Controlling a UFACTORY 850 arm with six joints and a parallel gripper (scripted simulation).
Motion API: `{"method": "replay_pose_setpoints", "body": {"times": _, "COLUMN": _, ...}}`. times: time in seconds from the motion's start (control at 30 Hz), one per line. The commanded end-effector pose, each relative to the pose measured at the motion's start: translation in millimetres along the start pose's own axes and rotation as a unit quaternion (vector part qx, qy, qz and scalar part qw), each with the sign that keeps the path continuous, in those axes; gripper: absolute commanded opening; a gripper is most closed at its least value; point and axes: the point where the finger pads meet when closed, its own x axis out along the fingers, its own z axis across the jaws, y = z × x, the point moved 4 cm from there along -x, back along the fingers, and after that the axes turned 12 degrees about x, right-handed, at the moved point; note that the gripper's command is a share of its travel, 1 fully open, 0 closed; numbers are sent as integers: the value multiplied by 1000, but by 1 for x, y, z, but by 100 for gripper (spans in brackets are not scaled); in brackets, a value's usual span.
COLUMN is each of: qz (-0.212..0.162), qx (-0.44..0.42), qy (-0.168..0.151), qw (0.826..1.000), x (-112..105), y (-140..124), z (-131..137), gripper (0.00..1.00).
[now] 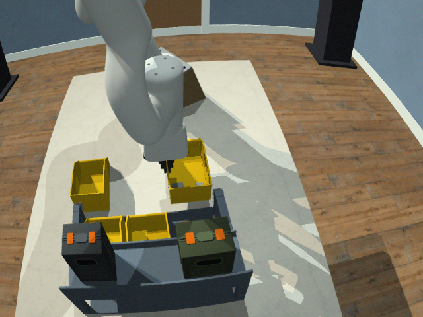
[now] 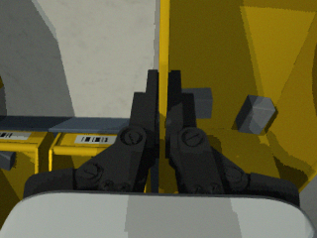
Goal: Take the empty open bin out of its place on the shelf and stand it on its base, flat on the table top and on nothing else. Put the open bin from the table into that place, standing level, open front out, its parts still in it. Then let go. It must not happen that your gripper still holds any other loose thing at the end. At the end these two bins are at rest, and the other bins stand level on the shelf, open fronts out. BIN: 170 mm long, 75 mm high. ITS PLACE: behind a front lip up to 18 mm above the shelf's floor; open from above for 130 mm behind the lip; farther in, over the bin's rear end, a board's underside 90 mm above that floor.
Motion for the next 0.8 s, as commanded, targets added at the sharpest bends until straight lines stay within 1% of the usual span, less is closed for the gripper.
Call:
{"method": "replay_pose_setpoints", "body": {"times": 0.0, "qz": 50, "qx": -3, "qy": 9, "qw": 999, "x": -3, "y": -7, "z": 0, "gripper": 0}}
{"method": "replay_pose_setpoints", "body": {"times": 0.27, "qz": 59, "qx": -3, "qy": 11, "qw": 998, "x": -4, "y": -8, "z": 1, "gripper": 0}}
{"method": "replay_pose_setpoints", "body": {"times": 0.77, "qz": 59, "qx": -3, "qy": 11, "qw": 998, "x": -4, "y": -8, "z": 1, "gripper": 0}}
